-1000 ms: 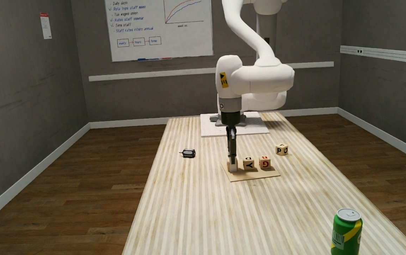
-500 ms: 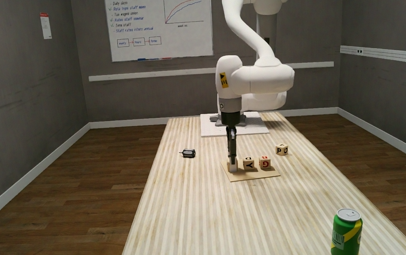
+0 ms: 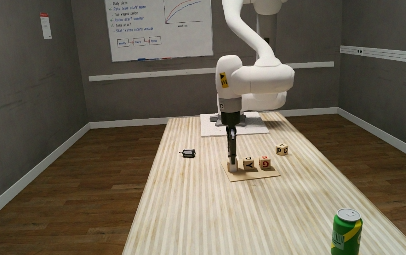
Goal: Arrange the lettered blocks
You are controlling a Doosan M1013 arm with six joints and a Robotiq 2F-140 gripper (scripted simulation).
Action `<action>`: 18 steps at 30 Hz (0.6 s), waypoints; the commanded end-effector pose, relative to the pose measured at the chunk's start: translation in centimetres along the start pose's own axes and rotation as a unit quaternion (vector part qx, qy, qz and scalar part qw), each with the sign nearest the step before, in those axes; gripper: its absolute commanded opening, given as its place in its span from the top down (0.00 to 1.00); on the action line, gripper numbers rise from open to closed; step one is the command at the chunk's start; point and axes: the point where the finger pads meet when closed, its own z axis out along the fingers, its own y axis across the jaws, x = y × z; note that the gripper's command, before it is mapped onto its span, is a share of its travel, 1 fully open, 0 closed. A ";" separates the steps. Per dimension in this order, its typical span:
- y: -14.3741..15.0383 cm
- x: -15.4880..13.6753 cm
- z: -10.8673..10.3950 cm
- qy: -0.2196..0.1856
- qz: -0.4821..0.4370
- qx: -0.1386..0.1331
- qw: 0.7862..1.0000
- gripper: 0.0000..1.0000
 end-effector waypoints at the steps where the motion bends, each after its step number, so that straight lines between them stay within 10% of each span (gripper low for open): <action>1: 0.1 0.0 -0.1 0.000 0.000 -0.001 1.000 0.69; 18: 0.1 0.0 -0.1 0.000 0.000 -0.001 1.000 0.64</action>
